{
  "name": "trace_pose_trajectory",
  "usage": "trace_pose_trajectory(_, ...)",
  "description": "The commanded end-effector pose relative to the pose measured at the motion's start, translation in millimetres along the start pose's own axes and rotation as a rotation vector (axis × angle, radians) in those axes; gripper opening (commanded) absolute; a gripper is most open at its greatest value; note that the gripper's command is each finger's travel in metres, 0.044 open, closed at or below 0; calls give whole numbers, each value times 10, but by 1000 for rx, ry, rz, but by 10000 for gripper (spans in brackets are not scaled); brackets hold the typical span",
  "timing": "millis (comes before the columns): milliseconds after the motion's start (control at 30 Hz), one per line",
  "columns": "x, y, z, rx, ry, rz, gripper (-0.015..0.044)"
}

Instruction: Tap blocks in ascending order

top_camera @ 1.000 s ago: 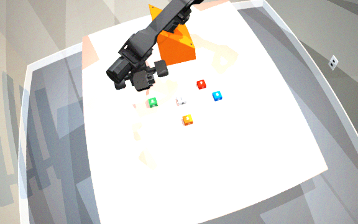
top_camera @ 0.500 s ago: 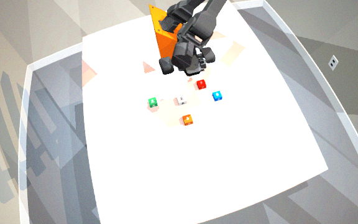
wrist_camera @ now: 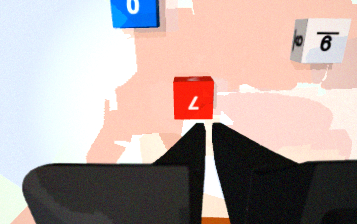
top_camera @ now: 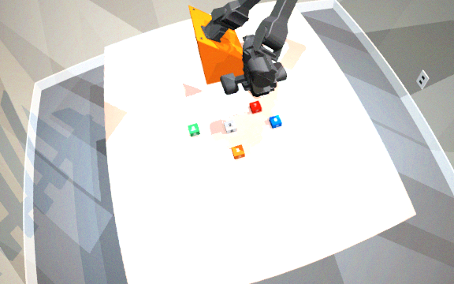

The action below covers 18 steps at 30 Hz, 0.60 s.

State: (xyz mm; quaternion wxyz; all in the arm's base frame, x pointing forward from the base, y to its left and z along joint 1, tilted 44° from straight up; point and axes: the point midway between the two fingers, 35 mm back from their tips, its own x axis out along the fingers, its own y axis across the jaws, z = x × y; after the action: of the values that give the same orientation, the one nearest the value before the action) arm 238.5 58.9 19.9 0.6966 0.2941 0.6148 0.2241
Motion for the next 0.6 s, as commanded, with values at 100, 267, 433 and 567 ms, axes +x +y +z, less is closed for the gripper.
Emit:
trace_pose_trajectory(100, 383, 40, -91, 17, 14, 19, 20)
trace_pose_trajectory(267, 423, 40, -90, 17, 14, 19, 20)
trace_pose_trajectory(433, 503, 40, -89, 17, 14, 18, 20)
trace_pose_trajectory(567, 567, 42, -91, 17, 14, 19, 20)
